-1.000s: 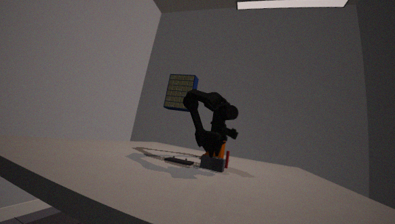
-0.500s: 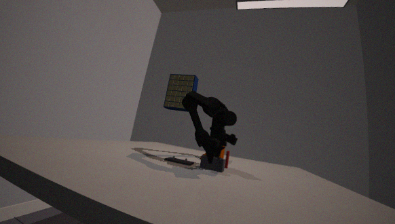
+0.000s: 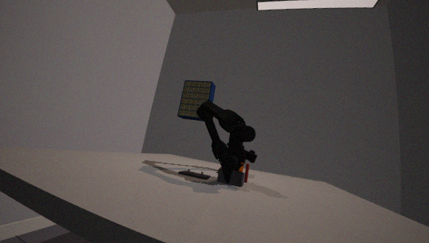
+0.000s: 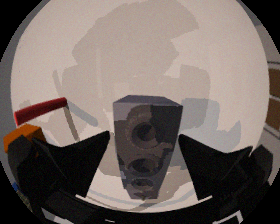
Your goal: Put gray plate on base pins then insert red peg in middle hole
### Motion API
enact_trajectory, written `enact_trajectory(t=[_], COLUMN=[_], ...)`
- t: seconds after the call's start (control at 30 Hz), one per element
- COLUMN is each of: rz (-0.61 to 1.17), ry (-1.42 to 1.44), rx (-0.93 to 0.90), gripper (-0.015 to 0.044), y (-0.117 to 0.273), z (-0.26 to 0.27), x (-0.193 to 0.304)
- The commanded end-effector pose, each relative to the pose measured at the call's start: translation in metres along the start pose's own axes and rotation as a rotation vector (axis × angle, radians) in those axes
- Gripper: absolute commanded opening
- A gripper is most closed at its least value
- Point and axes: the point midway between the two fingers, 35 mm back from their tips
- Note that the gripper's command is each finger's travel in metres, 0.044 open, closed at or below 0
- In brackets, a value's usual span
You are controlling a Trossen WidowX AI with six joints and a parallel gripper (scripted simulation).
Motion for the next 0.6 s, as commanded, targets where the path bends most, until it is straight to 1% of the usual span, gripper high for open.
enact_trajectory(t=[0.0, 0.23, 0.5, 0.57], rz=[0.006, 0.006, 0.006, 0.005], ry=[0.008, 0.008, 0.008, 0.008], rx=[-0.004, -0.004, -0.004, -0.003], gripper=[0.0309, 0.0125, 0.0072, 0.0019], y=[-0.0027, -0.0027, -0.0027, -0.0023], z=[0.0018, 0.0018, 0.0018, 0.0016], x=[0.0006, 0.0006, 0.0006, 0.0005])
Point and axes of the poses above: the point midway between the two fingers, 35 mm back from their tips, its own y axis back along the fingers, its own z axis across the jaws, x = y × z, and after that the axes turned 14 degrees about y, right-handed
